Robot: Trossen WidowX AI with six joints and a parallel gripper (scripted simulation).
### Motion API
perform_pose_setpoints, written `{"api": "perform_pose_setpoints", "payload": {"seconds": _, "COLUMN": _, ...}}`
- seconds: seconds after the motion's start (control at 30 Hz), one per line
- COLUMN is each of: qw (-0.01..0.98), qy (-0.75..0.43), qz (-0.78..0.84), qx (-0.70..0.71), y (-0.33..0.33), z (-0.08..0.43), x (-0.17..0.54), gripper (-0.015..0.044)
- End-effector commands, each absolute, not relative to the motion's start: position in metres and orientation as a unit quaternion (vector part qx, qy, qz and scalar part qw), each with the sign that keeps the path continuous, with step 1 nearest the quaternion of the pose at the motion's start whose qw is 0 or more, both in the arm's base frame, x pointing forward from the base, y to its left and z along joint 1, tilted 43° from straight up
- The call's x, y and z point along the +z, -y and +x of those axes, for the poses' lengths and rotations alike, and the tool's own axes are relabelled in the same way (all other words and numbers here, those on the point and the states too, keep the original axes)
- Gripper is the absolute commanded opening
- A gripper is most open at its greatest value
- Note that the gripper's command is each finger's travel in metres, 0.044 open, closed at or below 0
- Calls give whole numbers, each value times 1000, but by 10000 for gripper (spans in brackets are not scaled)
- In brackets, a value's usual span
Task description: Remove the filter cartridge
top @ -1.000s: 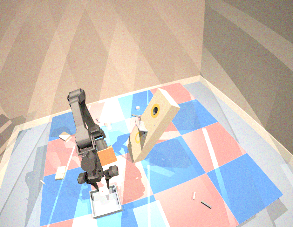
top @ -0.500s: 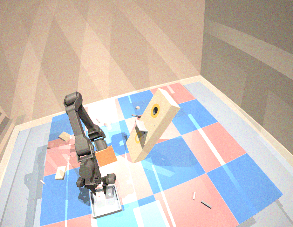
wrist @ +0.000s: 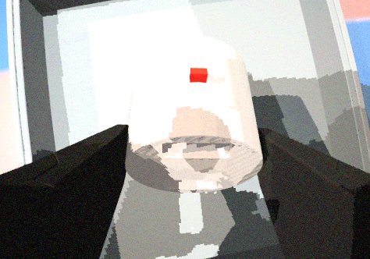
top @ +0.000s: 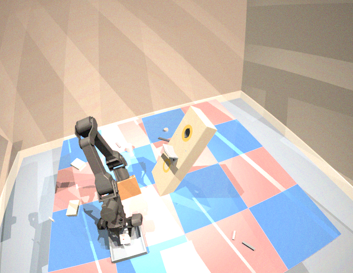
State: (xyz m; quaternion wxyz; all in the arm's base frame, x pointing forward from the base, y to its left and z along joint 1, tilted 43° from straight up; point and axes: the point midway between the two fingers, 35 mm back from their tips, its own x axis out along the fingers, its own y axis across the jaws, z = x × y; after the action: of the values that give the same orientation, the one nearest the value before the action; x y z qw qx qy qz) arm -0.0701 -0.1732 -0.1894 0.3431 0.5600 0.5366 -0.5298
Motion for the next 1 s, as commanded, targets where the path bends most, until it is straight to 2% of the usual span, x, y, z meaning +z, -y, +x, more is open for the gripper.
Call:
{"api": "perform_pose_setpoints", "payload": {"seconds": 0.0, "qw": 345, "qy": -534, "qz": 558, "qx": -533, "y": 177, "z": -71, "x": -189, "gripper": 157}}
{"api": "perform_pose_setpoints", "payload": {"seconds": 0.37, "qw": 345, "qy": -534, "qz": 558, "qx": -533, "y": 177, "z": -71, "x": -189, "gripper": 440}}
{"api": "perform_pose_setpoints", "payload": {"seconds": 0.63, "qw": 345, "qy": -535, "qz": 559, "qx": -532, "y": 223, "z": -69, "x": -136, "gripper": 440}}
{"api": "perform_pose_setpoints", "payload": {"seconds": 0.97, "qw": 349, "qy": -533, "qz": 553, "qx": -536, "y": 221, "z": -71, "x": -143, "gripper": 440}}
